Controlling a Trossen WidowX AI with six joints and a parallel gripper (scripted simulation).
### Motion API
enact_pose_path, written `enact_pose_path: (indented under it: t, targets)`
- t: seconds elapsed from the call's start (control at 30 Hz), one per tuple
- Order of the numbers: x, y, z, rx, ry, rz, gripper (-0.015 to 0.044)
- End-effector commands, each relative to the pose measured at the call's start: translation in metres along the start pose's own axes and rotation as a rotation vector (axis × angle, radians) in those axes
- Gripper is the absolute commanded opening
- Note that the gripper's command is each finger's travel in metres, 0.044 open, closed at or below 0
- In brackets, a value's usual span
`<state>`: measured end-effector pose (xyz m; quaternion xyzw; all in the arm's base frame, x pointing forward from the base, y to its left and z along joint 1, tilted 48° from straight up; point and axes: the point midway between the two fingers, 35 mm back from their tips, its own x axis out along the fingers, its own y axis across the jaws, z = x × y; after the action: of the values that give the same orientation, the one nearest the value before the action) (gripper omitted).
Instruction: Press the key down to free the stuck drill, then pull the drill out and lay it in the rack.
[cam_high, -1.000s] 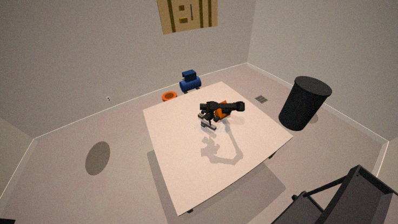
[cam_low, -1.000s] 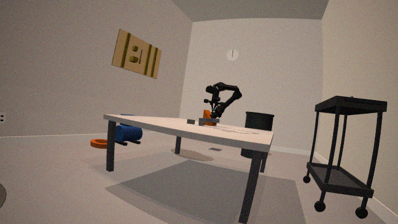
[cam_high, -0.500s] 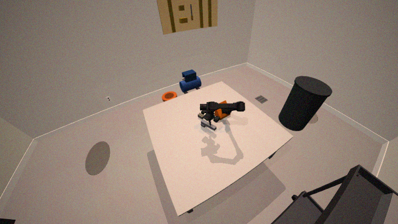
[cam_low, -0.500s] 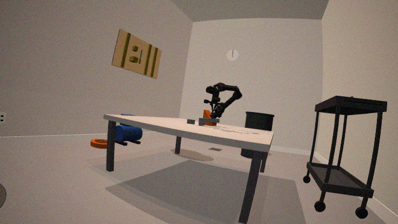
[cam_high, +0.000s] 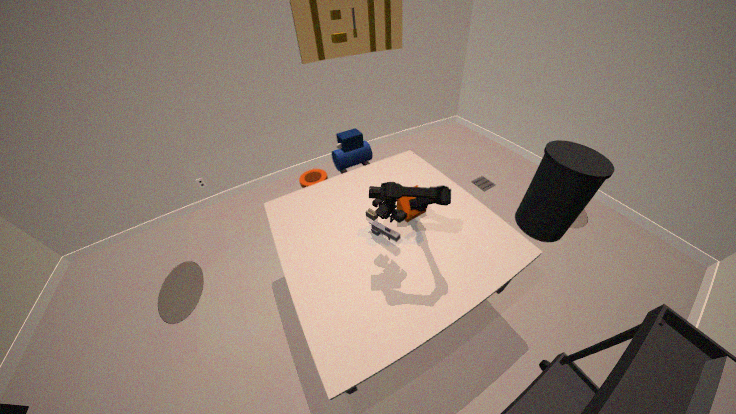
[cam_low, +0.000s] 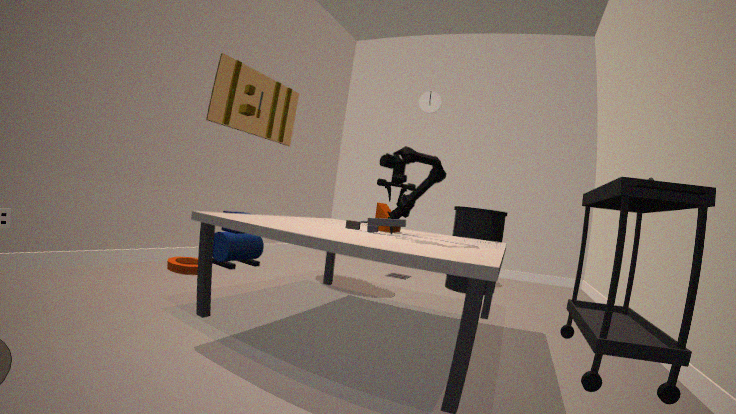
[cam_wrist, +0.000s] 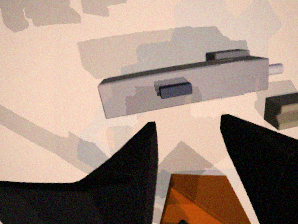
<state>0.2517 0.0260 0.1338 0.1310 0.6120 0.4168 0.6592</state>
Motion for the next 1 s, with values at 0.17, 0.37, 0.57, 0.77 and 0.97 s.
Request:
enact_pose_path:
  t: [0.17, 0.37, 0.57, 0.77, 0.97]
  targets:
    - [-0.01, -0.016, 0.005, -0.132, -0.016, -0.016, 0.042]
    - [0.027, -0.071, 0.013, -0.709, 0.007, 0.006, 0.044]
    - [0.061, -0.112, 0.012, -1.159, 0.015, 0.032, 0.044]
    - [0.086, -0.136, 0.007, -1.451, 0.014, 0.052, 0.044]
    - [0.1, -0.149, 0.003, -1.618, 0.011, 0.065, 0.044]
